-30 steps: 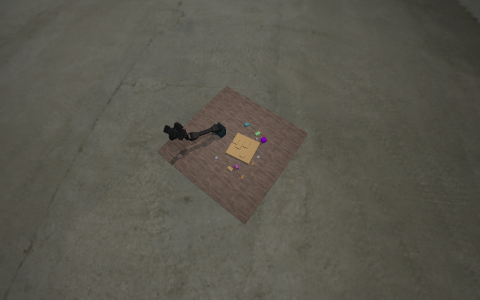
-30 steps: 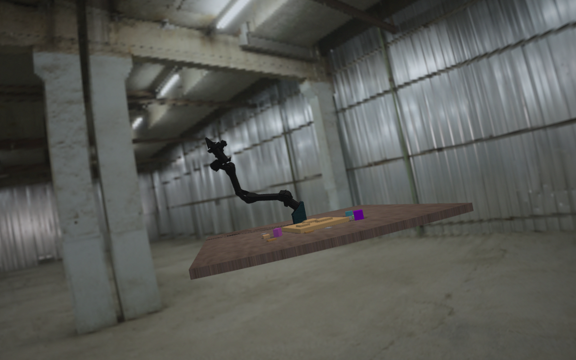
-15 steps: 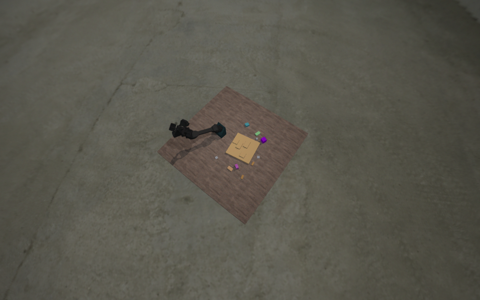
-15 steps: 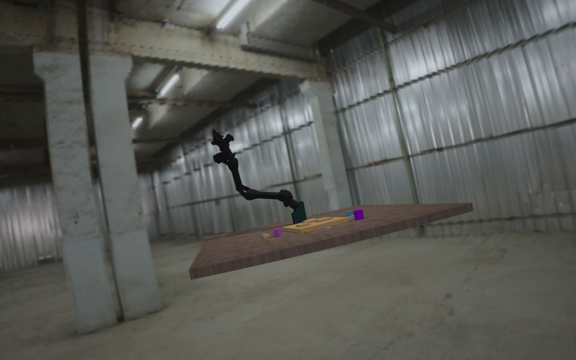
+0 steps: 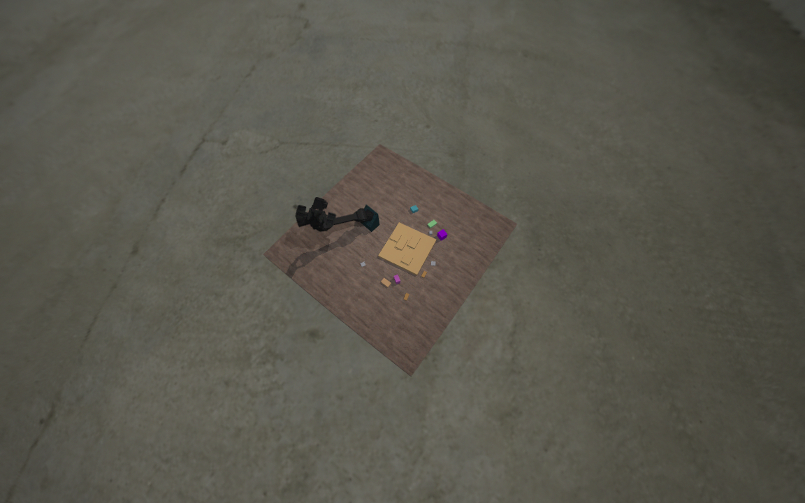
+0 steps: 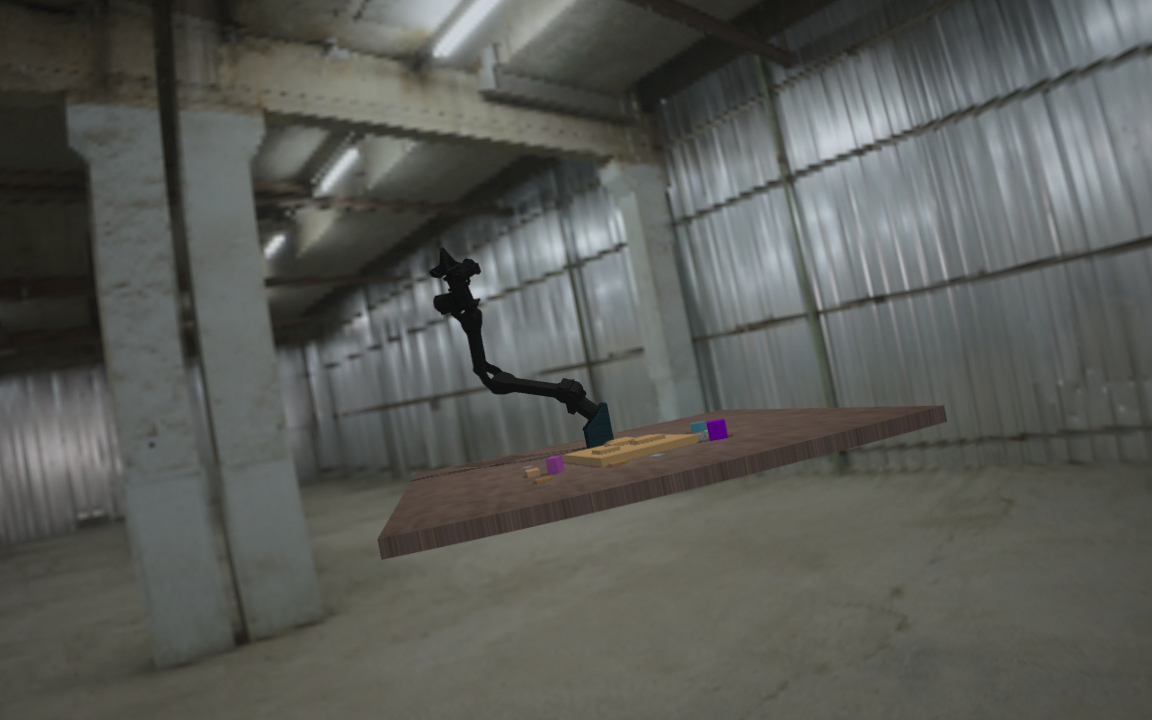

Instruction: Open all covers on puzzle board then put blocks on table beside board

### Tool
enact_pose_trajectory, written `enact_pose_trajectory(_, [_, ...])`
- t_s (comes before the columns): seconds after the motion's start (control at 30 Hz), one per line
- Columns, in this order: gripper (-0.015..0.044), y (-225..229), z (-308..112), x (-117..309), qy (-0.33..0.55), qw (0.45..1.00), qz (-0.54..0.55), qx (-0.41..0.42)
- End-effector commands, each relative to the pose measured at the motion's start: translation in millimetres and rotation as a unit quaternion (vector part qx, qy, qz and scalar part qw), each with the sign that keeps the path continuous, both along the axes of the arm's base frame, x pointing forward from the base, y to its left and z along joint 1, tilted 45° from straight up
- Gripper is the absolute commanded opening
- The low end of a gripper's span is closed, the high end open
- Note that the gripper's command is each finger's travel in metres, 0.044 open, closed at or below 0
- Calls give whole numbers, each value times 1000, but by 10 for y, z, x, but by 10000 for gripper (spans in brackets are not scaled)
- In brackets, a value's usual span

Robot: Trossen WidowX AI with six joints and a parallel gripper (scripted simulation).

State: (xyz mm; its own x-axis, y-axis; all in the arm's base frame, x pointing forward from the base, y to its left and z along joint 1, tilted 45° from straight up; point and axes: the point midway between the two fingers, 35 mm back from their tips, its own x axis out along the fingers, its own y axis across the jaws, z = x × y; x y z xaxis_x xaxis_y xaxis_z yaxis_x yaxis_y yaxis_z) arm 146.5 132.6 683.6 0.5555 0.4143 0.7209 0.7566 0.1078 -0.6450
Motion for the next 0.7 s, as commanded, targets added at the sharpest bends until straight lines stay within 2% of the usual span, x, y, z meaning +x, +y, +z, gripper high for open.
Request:
enact_pose_trajectory(0.0, [0, 82, -94, 164, 27, 1000, -2, -3])
enact_pose_trajectory(0.67, [0, 349, -569, 709, 132, 991, -8, -23])
